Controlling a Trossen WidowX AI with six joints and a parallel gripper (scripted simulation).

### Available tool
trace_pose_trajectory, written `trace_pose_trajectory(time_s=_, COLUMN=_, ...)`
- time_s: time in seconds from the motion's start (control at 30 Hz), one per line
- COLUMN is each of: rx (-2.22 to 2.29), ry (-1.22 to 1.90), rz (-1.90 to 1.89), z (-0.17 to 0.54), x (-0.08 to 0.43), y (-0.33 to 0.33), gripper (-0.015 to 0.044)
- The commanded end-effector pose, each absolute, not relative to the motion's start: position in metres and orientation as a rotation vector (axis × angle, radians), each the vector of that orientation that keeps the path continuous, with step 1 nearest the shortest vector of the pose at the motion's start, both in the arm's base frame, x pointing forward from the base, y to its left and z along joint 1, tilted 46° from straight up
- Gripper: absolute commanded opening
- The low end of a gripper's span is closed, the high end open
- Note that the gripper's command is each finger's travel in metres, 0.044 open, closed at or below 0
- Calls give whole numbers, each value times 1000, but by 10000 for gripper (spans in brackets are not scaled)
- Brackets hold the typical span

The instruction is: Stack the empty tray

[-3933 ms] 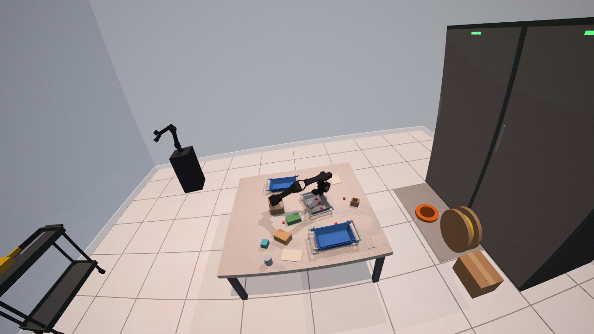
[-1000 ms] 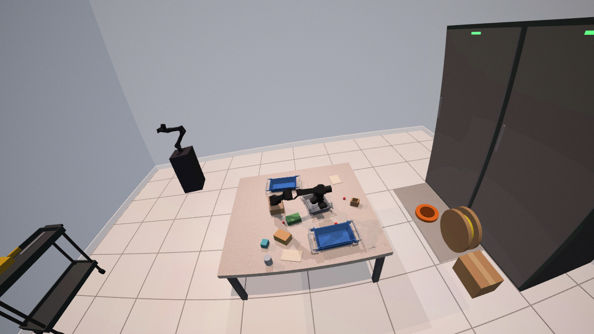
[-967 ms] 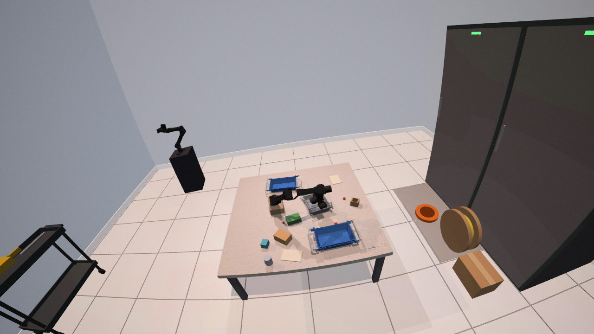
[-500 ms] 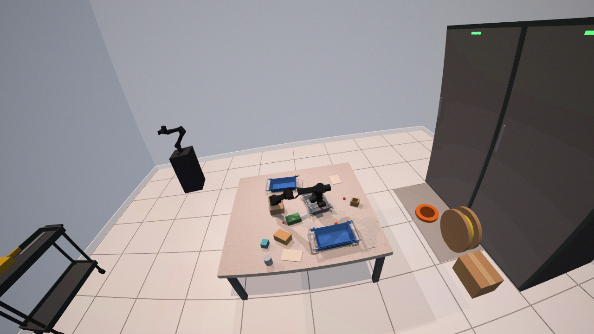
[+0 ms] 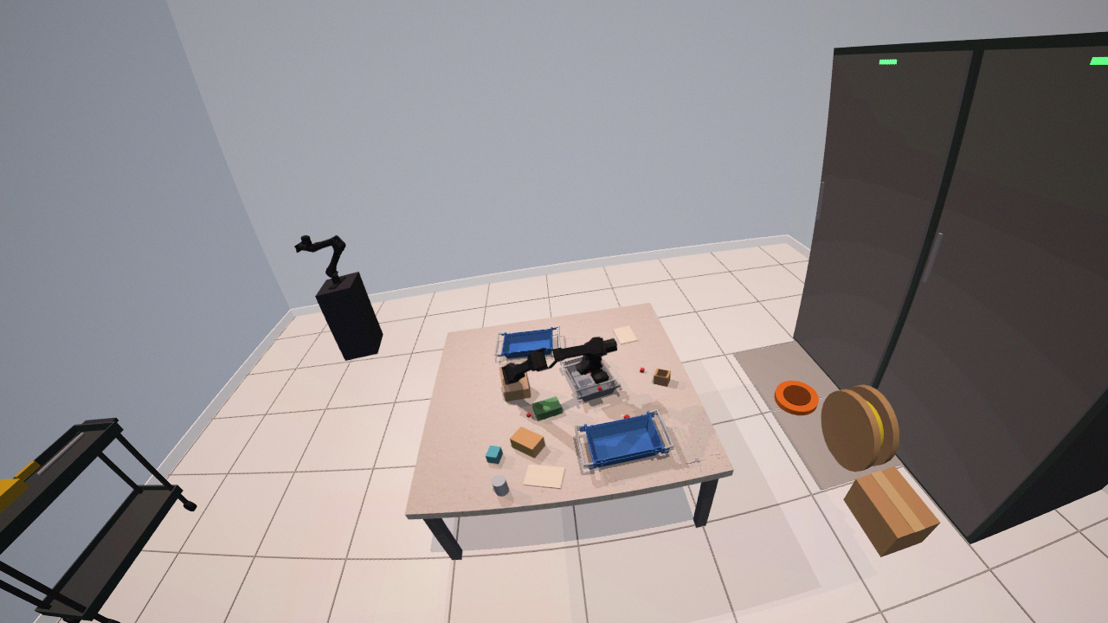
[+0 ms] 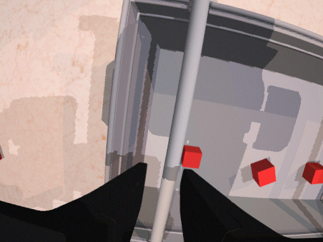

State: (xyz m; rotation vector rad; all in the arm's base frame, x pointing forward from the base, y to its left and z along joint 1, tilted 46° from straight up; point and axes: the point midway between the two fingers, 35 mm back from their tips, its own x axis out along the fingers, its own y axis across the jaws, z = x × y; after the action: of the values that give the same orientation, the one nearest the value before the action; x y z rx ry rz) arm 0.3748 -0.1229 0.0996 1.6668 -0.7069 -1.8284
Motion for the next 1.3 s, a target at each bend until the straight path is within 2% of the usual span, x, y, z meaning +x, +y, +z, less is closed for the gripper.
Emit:
trace_pose_trajectory(time_s=0.0, rx=1666, ry=-704, rz=-1827, z=99, x=375, y=-123, gripper=88)
trace_pose_trajectory(time_s=0.33, rx=1666, ry=-704, rz=-1827, z=99, x=375, y=-123, gripper=88)
trace_pose_trajectory(time_s=0.43, rx=1666, ry=-704, rz=-1827, z=99, x=375, y=-123, gripper=10)
trace_pose_trajectory(time_s=0.47, rx=1666, ry=-704, rz=-1827, z=99, x=375, y=-123, gripper=0)
trace_pose_trajectory(time_s=1.27, rx=1667, ry=-707, rz=-1828, z=100, x=375, y=-123, gripper=0)
